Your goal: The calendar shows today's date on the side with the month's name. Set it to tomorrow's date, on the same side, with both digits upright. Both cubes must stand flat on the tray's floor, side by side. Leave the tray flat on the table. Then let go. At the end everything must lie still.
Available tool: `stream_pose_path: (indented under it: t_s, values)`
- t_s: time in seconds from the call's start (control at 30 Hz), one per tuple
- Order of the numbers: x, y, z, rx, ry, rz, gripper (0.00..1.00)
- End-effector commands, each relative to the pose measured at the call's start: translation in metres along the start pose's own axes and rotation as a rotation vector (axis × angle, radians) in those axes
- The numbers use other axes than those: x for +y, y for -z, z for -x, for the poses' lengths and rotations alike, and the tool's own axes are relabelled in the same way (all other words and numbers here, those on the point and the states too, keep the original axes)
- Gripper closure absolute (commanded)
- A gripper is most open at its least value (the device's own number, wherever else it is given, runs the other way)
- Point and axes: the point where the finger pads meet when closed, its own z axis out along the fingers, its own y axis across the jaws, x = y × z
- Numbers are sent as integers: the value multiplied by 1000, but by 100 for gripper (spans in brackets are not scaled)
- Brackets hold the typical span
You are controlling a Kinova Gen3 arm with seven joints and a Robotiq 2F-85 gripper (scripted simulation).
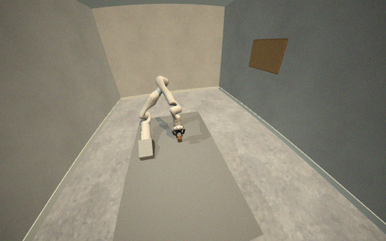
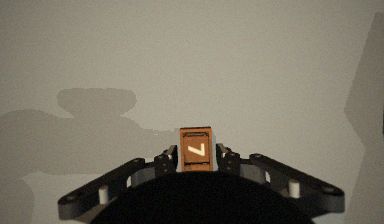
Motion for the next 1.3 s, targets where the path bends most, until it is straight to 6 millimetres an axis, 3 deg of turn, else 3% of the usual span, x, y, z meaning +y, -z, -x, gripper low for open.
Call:
stream_pose_path:
  t_s: [0.0,0.6,1.27]
  values:
    - [0,1,0,1,0,-1,52]
    - [0,-1,0,1,0,-1,52]
    - [0,-28,0,1,0,-1,52]
